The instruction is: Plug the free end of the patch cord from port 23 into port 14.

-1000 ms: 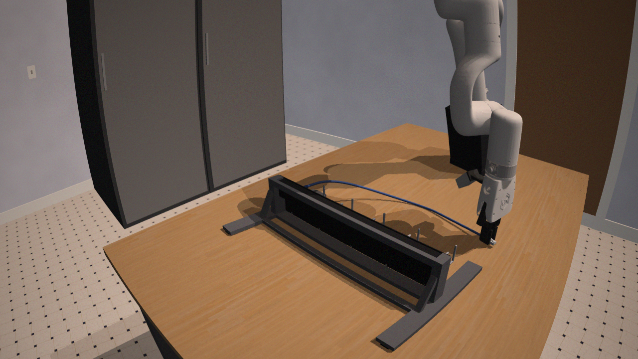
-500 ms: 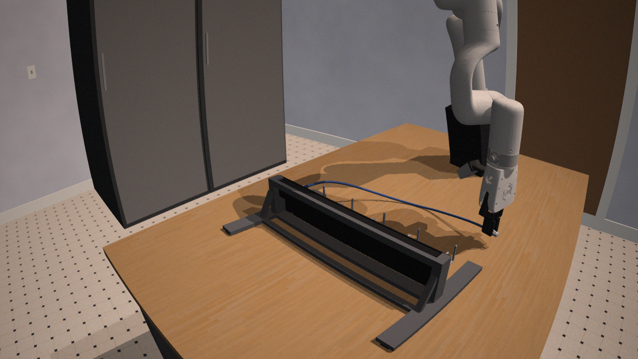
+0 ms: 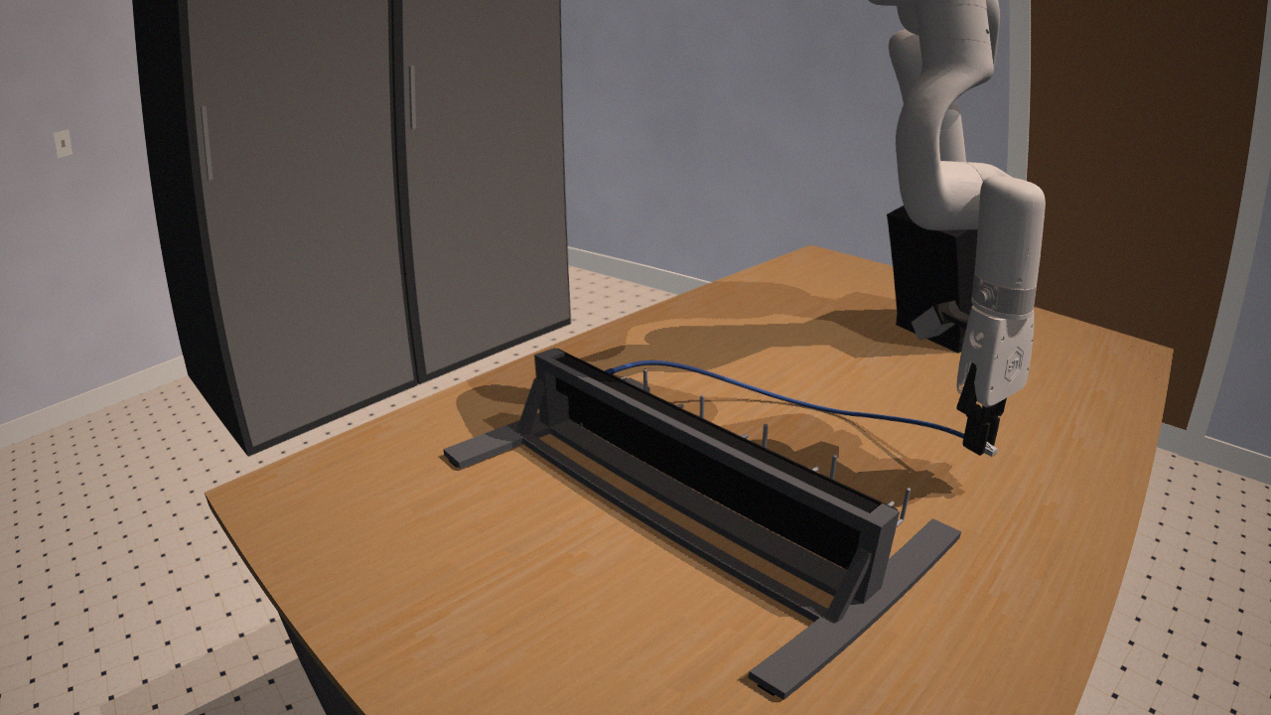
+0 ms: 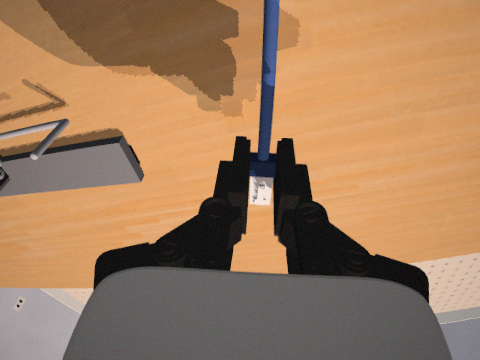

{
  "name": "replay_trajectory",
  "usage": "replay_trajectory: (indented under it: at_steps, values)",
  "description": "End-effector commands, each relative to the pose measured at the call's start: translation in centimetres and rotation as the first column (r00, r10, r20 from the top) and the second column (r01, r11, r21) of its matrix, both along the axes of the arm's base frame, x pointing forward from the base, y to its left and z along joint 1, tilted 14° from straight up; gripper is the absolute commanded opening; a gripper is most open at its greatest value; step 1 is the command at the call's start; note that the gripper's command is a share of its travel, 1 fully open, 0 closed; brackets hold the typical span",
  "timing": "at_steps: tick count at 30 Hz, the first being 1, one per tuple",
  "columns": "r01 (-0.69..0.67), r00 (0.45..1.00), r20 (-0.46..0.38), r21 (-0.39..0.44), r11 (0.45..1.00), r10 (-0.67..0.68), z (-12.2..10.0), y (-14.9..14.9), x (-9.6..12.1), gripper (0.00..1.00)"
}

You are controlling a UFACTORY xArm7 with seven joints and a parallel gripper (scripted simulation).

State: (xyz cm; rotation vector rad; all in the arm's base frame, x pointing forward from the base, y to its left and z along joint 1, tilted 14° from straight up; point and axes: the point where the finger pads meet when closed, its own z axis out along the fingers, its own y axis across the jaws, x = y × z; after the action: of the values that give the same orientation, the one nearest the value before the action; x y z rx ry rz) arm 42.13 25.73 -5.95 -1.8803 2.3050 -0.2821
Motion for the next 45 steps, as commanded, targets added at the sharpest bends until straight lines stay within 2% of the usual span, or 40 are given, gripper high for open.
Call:
replay_trajectory:
  at_steps: [1, 27, 35, 40, 45]
  values:
    - [-0.001, 1.0, 0.002, 0.002, 1.0, 0.001, 0.4, 0.1, 0.0, 0.0]
    - [0.0, 1.0, 0.004, 0.004, 1.0, 0.0, 0.8, 0.2, 0.0, 0.0]
    - [0.047, 0.999, 0.005, 0.015, 0.999, -0.047, 1.1, -0.7, 0.4, 0.0]
    - [0.17, 0.985, 0.007, 0.045, 0.984, -0.17, 1.9, -3.0, 1.5, 0.0]
    - [0.345, 0.938, 0.002, 0.089, 0.934, -0.347, 3.1, -6.5, 3.2, 0.0]
